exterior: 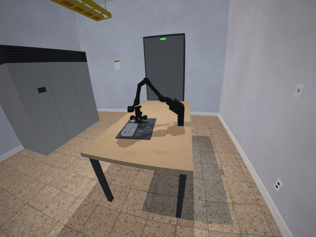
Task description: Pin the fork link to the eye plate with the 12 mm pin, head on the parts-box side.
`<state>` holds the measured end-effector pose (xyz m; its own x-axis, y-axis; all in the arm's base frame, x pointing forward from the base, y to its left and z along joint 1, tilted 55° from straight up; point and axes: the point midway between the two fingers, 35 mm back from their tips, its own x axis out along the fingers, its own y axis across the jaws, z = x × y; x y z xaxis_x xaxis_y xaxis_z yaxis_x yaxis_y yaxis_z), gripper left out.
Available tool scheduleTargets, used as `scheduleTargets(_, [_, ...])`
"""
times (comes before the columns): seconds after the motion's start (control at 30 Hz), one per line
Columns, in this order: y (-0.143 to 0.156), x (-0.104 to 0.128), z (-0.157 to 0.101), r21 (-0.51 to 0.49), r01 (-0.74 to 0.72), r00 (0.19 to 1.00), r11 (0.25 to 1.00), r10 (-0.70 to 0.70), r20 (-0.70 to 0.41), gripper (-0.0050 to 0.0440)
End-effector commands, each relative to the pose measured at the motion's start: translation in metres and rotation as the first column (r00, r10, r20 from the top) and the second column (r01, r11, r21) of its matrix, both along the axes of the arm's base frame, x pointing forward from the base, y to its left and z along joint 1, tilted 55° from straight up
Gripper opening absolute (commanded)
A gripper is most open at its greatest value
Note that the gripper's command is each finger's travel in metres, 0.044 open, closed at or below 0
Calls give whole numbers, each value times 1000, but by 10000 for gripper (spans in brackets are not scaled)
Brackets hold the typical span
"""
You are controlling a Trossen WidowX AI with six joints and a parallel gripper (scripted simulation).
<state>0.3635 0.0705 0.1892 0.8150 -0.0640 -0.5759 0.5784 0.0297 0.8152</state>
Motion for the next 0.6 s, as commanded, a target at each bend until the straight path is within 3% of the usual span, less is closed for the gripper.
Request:
scheduleTargets(0.0, [-2, -2, 8, 8, -3, 1000, 1000, 3, 23, -50])
scheduleTargets(0.57, [-10, -1, 10, 7, -3, 1000, 1000, 3, 27, -50])
